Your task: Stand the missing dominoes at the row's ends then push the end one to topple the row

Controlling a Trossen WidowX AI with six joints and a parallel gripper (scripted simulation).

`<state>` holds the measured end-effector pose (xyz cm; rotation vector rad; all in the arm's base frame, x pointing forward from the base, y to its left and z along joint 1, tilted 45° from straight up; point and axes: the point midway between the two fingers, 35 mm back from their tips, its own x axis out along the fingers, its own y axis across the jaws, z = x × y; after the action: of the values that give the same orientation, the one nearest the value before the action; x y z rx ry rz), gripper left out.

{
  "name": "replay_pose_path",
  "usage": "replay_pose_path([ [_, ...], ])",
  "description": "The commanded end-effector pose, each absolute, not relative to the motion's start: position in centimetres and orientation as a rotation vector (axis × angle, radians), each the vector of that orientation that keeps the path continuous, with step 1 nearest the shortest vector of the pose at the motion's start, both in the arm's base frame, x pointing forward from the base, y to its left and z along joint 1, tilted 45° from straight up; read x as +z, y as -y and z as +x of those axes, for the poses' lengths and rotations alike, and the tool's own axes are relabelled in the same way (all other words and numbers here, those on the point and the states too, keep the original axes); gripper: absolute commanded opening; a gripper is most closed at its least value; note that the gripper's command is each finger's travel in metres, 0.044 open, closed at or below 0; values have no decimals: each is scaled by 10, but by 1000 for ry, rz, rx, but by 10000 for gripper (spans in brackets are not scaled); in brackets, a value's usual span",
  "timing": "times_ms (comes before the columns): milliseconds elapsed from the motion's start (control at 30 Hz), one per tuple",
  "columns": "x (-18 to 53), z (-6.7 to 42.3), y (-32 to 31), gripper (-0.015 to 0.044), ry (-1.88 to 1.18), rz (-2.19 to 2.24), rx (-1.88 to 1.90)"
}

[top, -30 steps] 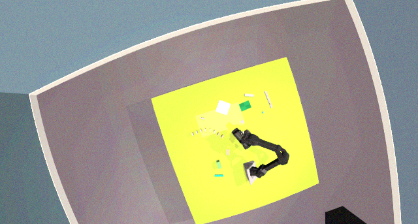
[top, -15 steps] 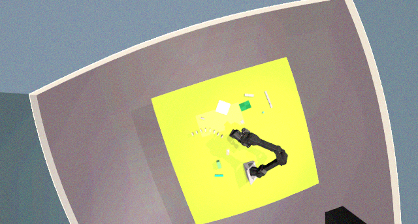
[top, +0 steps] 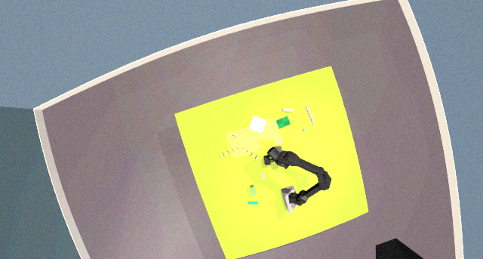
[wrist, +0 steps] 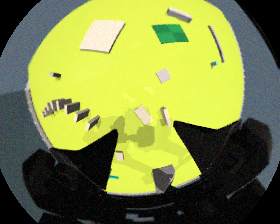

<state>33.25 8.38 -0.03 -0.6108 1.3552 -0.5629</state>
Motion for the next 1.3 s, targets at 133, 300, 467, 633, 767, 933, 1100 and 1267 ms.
replay_pose_path([
  [133,-6,342,-87,440,-1519,-1025,-218],
  [300,-6,342,-87,440,-1519,-1025,-218],
  [467,-6,342,-87,440,-1519,-1025,-218],
  [633,-18,345,-76,440,-1519,-1025,-218],
  [767,-47,349,-46,440,-1519,-1026,-220],
  [933,-52,350,-41,440,-1519,-1027,-221],
  [1100,-56,350,-37,440,-1519,-1027,-221],
  [1267,-62,351,-31,440,-1519,-1028,-222],
])
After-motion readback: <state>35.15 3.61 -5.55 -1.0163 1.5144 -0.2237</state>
